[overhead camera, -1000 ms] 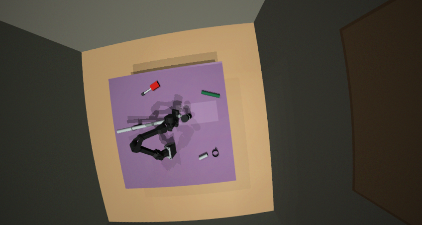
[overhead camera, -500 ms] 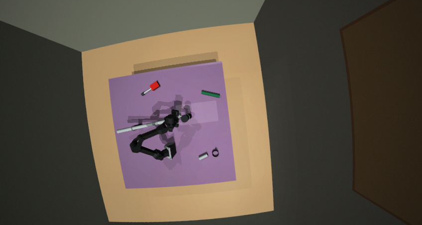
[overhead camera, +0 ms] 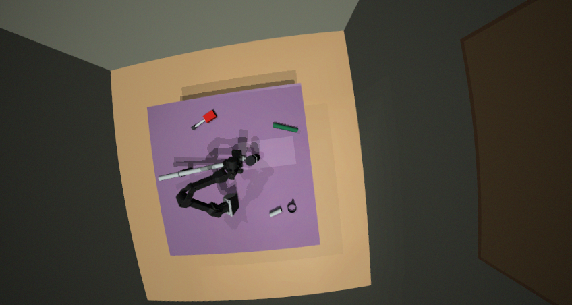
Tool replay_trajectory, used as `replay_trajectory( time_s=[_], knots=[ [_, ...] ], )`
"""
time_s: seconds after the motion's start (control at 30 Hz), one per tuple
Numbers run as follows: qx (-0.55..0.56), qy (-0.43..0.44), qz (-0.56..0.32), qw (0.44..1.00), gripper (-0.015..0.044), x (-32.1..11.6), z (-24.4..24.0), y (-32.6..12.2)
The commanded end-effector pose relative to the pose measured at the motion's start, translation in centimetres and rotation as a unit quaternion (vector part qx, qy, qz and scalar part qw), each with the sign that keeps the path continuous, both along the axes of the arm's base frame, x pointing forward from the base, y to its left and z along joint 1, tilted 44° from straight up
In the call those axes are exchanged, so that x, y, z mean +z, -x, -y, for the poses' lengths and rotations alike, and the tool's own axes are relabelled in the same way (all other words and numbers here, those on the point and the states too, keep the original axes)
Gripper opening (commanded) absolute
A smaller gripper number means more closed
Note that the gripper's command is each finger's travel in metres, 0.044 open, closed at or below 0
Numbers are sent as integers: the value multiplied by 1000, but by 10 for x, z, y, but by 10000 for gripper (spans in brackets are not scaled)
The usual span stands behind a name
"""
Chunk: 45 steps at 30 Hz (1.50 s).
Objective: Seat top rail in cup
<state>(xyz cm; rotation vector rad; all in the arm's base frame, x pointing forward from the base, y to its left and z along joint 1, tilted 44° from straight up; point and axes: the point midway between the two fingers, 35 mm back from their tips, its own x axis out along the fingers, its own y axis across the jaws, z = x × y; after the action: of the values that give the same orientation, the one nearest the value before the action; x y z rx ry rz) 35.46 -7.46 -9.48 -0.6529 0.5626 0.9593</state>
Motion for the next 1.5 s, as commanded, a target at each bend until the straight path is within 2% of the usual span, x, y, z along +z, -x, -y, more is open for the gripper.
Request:
replay_trajectory(
  time_s=[0.0, 1.47],
  knots=[
    [12, 0, 9, 1000, 0, -1, 0, 4],
    [111, -4, 103, 989, 0, -1, 1, 30]
  ],
)
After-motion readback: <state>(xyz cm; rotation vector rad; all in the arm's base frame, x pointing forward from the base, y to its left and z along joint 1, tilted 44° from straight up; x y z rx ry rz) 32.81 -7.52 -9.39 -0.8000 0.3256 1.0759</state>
